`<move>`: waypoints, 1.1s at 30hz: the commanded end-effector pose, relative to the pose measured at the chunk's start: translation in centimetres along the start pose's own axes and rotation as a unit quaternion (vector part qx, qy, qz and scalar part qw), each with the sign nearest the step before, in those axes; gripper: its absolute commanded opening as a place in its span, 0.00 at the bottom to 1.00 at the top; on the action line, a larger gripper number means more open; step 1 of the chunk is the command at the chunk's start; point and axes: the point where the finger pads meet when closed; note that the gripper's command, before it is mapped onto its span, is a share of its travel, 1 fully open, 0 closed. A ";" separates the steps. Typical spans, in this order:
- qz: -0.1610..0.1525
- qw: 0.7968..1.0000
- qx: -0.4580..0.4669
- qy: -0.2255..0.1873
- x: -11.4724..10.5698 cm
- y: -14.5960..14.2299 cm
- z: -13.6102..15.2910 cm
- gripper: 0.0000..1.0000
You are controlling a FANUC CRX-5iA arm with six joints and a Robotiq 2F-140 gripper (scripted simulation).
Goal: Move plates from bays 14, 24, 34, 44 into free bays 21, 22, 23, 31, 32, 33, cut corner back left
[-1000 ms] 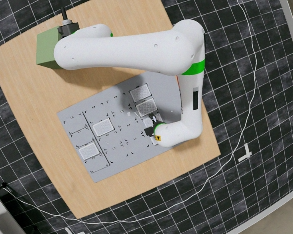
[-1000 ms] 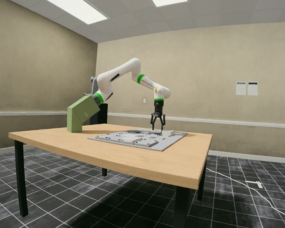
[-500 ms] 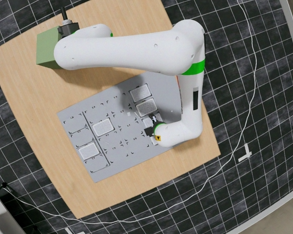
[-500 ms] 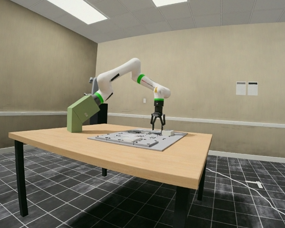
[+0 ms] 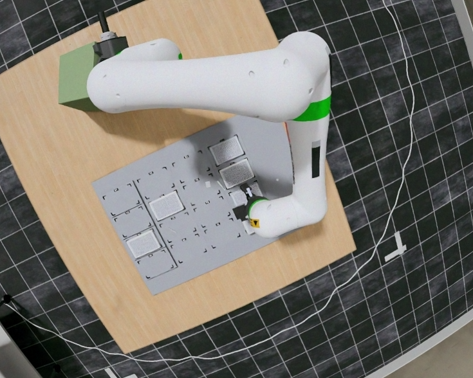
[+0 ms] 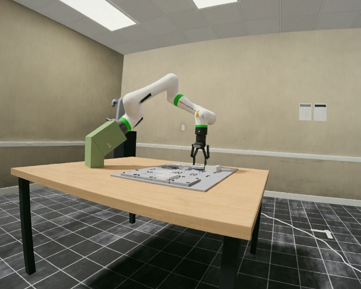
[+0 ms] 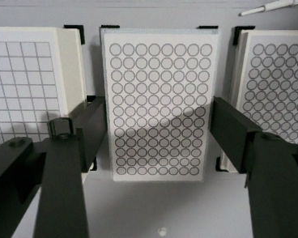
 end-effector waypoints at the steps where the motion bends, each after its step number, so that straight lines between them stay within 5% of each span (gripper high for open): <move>1: -0.001 1.000 0.000 0.000 -0.1 -0.1 0.0 0.10; 33: -0.001 1.000 0.000 0.000 0.9 -0.1 0.0 0.10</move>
Point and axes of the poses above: the point where the finger pads meet when closed, its own x axis out along the fingers, its own y axis across the jaws, z = x × y, and after that the axes turned 6 degrees about x, right-handed
